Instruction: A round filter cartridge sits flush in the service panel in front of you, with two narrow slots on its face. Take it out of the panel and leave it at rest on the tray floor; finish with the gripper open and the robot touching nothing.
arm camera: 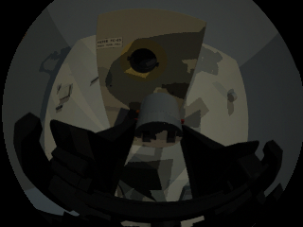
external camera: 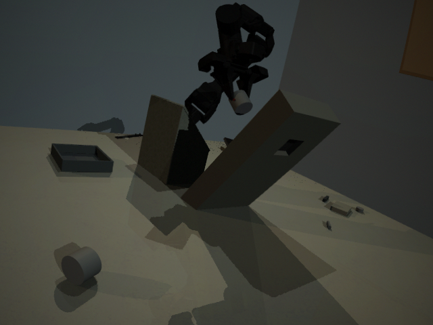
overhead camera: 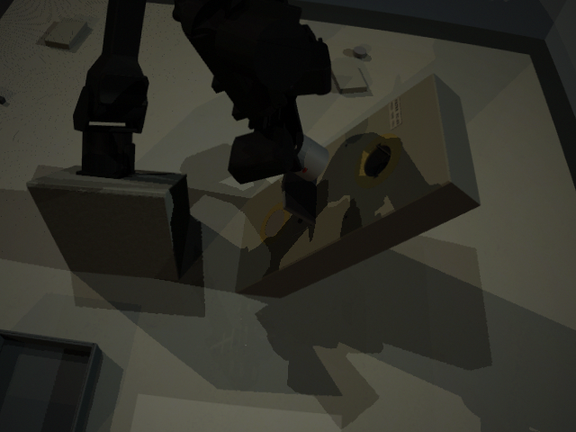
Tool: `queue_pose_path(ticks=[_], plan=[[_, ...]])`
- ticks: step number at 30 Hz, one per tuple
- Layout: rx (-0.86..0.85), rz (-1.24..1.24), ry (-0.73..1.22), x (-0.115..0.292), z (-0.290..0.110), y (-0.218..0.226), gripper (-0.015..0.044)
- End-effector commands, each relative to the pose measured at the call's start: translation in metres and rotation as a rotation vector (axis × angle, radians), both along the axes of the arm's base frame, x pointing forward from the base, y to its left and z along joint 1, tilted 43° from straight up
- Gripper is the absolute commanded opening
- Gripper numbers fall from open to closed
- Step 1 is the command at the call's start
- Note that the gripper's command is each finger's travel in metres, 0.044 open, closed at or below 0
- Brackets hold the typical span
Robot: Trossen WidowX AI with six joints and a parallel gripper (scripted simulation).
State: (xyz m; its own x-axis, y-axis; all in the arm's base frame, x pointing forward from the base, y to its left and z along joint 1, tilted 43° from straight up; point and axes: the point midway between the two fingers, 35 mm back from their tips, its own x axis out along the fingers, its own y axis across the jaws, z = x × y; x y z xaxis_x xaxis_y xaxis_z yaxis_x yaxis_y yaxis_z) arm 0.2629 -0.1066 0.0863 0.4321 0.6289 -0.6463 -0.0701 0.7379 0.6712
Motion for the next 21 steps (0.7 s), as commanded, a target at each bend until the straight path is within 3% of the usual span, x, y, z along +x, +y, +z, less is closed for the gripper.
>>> queue_pose_path(ticks=[1, 10, 21], plan=[[-0.007, 0.001, -0.006, 0.003, -0.014, -0.015, 0.0000], [-0.006, -0.021, 0.023, -0.001, -0.033, -0.028, 0.0000], [-0.064, -0.411, 0.422, -0.052, -0.093, -0.101, 0.0000]])
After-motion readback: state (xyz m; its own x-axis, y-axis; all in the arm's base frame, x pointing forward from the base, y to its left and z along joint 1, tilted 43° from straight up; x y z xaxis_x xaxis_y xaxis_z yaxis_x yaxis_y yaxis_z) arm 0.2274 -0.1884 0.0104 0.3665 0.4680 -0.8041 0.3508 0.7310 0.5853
